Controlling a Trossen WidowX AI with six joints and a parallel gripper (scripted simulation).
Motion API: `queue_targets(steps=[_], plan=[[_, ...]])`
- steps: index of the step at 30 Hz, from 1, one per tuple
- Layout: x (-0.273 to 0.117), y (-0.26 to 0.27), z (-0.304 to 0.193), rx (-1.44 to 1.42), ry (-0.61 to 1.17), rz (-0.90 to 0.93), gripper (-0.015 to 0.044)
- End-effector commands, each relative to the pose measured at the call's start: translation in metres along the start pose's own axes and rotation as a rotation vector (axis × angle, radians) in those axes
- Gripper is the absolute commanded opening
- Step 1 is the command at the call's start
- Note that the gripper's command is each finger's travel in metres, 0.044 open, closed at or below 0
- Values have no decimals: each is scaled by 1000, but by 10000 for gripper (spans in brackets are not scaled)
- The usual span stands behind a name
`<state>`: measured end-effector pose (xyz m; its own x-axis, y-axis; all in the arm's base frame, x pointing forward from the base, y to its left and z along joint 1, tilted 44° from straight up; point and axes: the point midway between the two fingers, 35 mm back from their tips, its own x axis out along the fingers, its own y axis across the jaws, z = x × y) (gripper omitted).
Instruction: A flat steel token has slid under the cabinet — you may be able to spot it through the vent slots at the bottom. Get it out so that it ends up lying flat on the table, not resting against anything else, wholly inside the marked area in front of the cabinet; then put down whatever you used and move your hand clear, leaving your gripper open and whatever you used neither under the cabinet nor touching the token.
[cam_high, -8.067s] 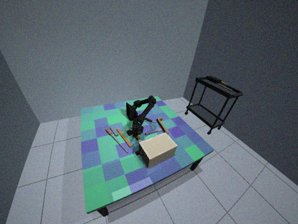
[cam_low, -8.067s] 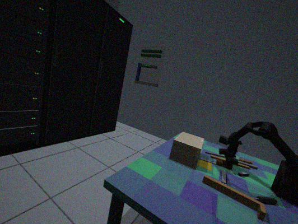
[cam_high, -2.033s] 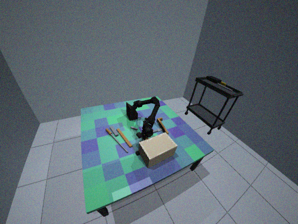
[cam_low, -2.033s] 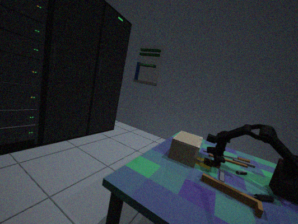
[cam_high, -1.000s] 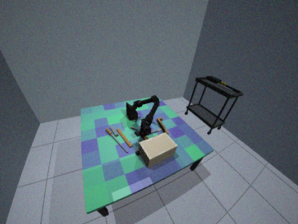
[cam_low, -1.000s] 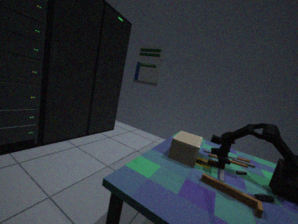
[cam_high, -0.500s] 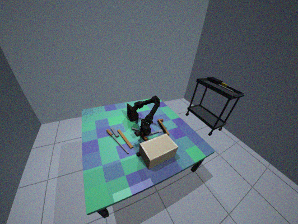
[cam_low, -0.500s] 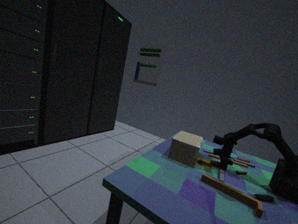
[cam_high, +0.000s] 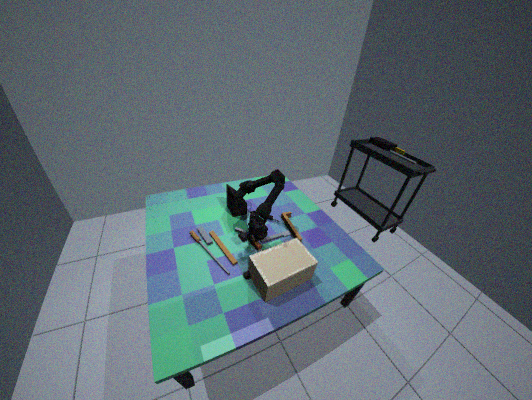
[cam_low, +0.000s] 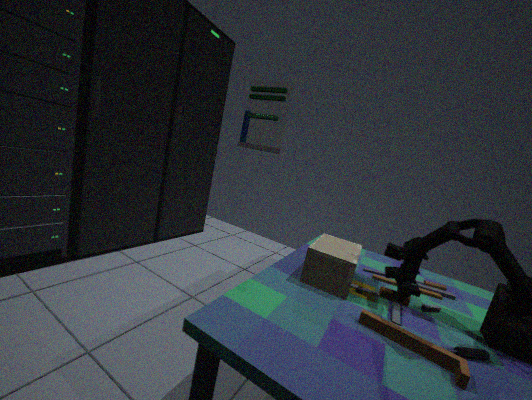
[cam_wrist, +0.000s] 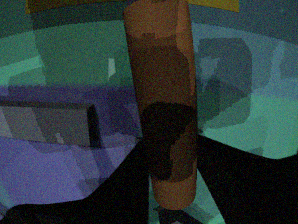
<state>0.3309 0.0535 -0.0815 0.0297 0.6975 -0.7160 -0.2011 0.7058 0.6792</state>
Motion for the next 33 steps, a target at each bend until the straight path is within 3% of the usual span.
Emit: queue_targets(steps=[1, 33], plan=[[1, 0, -7, -2, 3, 1, 0], [1, -2, -45, 0, 5, 1, 0]])
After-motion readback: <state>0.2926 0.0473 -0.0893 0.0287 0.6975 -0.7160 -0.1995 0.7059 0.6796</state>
